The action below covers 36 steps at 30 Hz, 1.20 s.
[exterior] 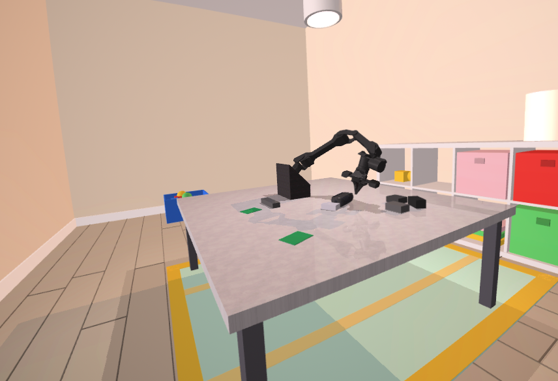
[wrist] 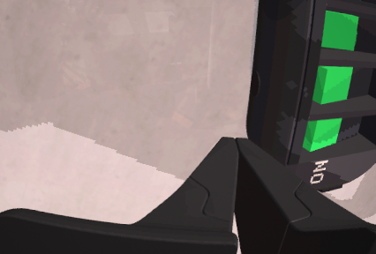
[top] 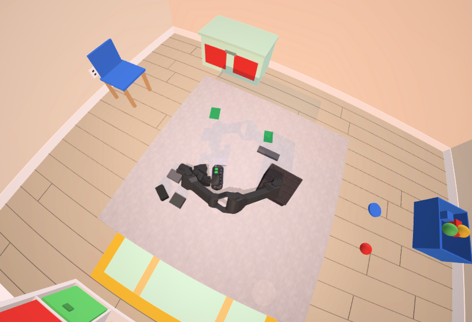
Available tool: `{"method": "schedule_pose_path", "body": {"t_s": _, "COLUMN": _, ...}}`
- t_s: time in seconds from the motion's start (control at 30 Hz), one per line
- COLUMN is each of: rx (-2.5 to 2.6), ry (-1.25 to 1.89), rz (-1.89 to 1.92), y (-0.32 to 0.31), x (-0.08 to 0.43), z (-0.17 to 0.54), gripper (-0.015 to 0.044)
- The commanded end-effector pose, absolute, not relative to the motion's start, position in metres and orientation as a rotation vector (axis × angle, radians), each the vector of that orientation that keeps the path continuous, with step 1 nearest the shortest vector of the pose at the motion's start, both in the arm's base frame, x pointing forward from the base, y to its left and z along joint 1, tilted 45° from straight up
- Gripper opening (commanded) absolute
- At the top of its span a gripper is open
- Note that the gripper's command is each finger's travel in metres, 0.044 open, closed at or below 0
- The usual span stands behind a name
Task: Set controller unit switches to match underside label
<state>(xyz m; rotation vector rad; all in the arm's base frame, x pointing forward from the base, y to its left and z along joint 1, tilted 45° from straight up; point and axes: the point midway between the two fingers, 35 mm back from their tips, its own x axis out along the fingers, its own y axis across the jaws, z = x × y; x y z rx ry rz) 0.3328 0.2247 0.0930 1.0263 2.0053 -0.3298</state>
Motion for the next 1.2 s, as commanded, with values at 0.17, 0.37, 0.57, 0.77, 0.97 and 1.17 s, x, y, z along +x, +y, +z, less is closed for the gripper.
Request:
{"method": "schedule_pose_path", "body": {"t_s": 0.17, "rx": 1.026, "ry": 2.007, "rz": -0.338, "y": 0.235, "x": 0.332, "z": 0.081, "gripper": 0.0}}
{"method": "schedule_pose_path", "body": {"t_s": 0.37, "rx": 1.027, "ry": 2.007, "rz": -0.337, "y": 0.242, "x": 0.331, "z": 0.075, "gripper": 0.0}}
{"method": "schedule_pose_path", "body": {"t_s": 0.57, "rx": 1.028, "ry": 2.007, "rz": -0.337, "y": 0.249, "x": 0.33, "z": 0.068, "gripper": 0.0}}
{"method": "schedule_pose_path", "body": {"t_s": 0.77, "rx": 1.028, "ry": 2.008, "rz": -0.337, "y": 0.252, "x": 0.329, "z": 0.064, "gripper": 0.0}}
{"method": "schedule_pose_path", "body": {"t_s": 0.97, "rx": 1.028, "ry": 2.008, "rz": -0.337, "y": 0.252, "x": 0.328, "z": 0.064, "gripper": 0.0}}
{"method": "schedule_pose_path", "body": {"t_s": 1.17, "rx": 1.028, "ry": 2.008, "rz": -0.337, "y": 0.251, "x": 0.326, "z": 0.063, "gripper": 0.0}}
